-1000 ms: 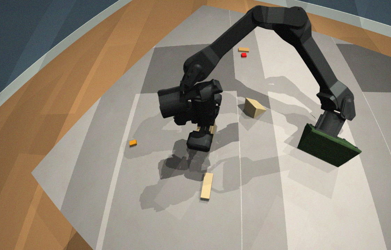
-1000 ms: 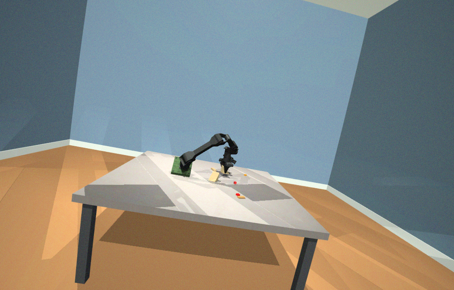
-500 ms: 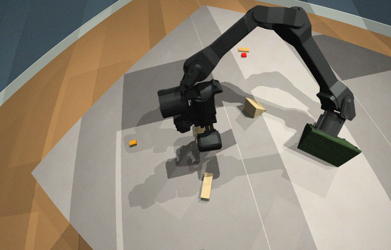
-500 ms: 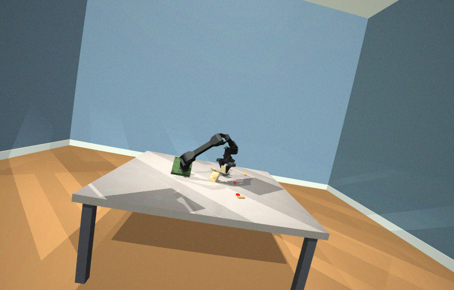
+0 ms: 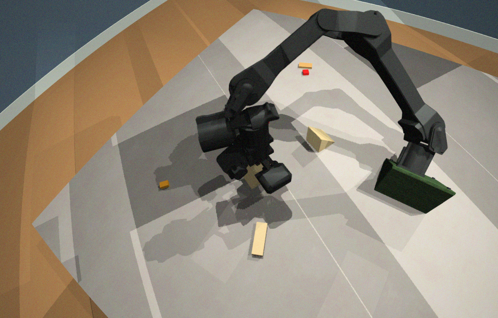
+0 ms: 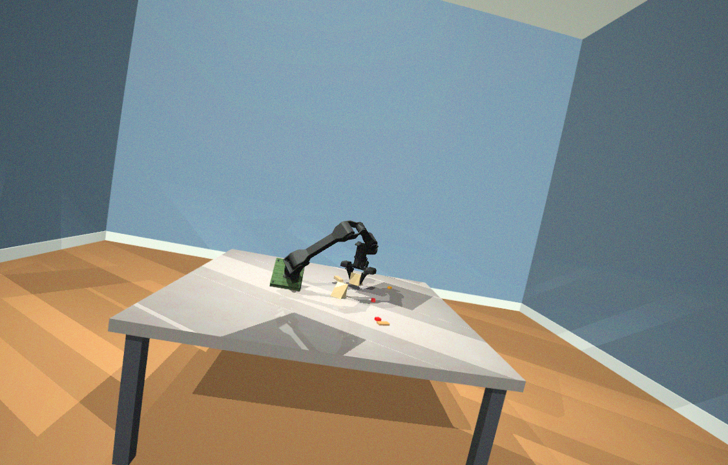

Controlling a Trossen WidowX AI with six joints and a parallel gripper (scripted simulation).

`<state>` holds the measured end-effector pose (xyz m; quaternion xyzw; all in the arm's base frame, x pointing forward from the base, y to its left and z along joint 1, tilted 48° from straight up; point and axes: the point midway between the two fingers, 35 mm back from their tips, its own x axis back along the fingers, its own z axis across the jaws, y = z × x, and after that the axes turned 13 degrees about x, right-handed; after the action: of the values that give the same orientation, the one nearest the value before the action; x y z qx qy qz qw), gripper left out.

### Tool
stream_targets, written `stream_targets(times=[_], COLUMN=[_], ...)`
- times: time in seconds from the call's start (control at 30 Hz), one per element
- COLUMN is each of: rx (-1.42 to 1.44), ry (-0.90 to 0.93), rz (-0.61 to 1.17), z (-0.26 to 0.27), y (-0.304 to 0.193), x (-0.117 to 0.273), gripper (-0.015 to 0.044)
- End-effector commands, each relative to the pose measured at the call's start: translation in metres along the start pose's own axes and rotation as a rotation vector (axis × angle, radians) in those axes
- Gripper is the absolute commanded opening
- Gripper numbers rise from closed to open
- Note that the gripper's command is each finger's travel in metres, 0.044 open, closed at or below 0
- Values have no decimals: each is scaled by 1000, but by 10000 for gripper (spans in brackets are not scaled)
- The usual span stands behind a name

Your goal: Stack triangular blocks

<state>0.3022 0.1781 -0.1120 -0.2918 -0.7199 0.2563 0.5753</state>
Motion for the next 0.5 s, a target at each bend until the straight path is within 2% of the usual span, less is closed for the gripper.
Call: stream_targets(times=[0.0,0.47], rx=[93,476], ry=[-1,-1], rz=[-2,-2], z=[0,0], y=[0,0], x=[0,0], gripper=[0,0])
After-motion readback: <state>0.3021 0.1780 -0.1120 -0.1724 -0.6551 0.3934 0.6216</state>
